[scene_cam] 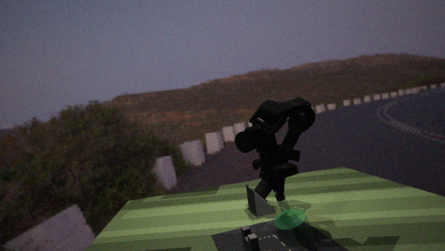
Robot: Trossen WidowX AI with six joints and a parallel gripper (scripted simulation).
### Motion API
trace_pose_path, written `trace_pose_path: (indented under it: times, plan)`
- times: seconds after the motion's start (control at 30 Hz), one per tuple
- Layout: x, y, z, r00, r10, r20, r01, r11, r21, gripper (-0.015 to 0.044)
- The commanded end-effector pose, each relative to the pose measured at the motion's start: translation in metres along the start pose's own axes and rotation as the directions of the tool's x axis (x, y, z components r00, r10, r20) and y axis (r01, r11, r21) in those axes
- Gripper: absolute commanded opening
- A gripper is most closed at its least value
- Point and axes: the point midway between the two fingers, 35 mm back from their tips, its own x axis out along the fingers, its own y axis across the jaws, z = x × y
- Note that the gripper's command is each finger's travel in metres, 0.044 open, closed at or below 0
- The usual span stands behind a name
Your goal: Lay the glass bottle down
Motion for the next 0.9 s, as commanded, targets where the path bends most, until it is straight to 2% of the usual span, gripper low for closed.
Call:
trace_pose_path:
  times: [0.0, 0.87]
  plan:
    - [-0.001, 0.001, -0.010, 1.000, 0.002, -0.003, -0.002, 1.000, 0.000, 0.0101]
    - [-0.002, 0.001, -0.030, 1.000, -0.013, 0.016, 0.013, 1.000, 0.008, 0.0101]
